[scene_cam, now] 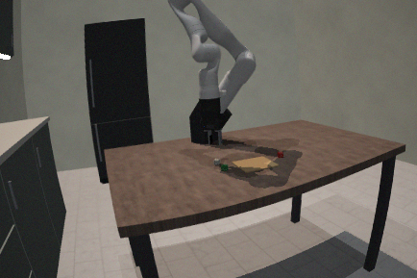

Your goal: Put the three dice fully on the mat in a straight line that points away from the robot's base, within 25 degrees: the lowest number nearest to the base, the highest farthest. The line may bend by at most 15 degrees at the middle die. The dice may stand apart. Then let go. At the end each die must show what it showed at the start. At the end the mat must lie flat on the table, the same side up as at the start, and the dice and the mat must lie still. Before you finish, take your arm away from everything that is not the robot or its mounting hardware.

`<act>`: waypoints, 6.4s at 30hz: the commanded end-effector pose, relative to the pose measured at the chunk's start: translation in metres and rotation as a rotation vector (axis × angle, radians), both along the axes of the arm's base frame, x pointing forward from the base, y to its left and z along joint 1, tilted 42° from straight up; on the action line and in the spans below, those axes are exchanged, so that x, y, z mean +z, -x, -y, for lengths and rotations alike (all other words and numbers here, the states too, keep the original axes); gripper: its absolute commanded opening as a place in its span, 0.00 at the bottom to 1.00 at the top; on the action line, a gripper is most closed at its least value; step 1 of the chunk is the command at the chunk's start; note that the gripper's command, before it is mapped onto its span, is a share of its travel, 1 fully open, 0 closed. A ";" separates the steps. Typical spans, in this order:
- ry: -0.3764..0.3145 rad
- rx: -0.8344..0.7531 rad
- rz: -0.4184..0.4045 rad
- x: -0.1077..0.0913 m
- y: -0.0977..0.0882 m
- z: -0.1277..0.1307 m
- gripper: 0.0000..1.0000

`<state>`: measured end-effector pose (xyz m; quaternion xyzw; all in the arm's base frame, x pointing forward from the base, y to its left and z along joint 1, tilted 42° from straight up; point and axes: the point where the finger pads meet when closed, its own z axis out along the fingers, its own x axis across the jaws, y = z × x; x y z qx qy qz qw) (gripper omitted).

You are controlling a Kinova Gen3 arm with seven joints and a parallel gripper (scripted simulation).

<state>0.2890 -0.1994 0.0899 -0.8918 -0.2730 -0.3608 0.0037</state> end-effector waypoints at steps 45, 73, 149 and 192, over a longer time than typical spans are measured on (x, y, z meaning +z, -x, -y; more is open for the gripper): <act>0.001 0.002 0.001 -0.018 -0.016 -0.007 0.70; 0.003 0.002 0.002 -0.038 -0.035 -0.012 0.70; 0.004 0.003 0.007 -0.038 -0.036 -0.014 0.70; 0.005 0.003 0.007 -0.037 -0.037 -0.014 0.70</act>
